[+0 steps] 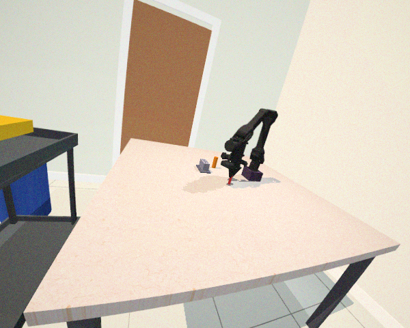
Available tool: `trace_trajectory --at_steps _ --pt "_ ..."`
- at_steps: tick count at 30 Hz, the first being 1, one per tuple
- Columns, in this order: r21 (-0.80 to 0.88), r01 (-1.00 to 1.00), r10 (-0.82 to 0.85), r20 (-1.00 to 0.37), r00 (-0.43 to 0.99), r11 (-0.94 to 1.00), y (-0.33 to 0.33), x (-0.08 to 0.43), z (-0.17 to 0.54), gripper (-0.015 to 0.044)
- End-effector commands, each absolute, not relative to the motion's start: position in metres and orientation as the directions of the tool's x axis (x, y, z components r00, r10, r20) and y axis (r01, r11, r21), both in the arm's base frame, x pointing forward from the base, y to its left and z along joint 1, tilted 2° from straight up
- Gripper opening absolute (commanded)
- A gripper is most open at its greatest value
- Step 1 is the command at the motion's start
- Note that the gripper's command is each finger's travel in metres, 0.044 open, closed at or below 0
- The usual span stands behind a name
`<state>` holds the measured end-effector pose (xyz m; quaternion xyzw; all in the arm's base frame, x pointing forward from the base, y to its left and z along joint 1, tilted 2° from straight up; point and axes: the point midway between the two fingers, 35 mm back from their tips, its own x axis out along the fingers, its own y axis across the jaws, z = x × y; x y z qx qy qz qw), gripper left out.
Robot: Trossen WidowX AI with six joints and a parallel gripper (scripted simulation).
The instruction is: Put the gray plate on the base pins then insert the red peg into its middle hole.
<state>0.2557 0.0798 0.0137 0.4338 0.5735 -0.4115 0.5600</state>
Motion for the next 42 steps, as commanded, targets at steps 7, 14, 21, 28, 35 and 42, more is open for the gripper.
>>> trace_trajectory --at_steps 7,14,21,28,35,42 --pt "0.013 0.959 0.042 -0.999 0.001 0.282 0.081 0.258 0.026 0.0" --pt "0.013 0.959 0.042 -0.999 0.002 0.282 0.081 0.26 0.047 0.0" --pt "0.014 0.959 0.042 -0.999 0.002 0.282 0.08 0.262 0.069 0.0" --pt "0.014 0.959 0.042 -0.999 0.002 0.282 0.08 0.263 0.091 0.0" --pt "0.003 0.96 0.033 -0.999 -0.007 0.28 0.071 0.268 0.086 0.0" --pt "0.004 0.96 0.034 -0.999 -0.006 0.281 0.056 0.279 0.087 0.0"
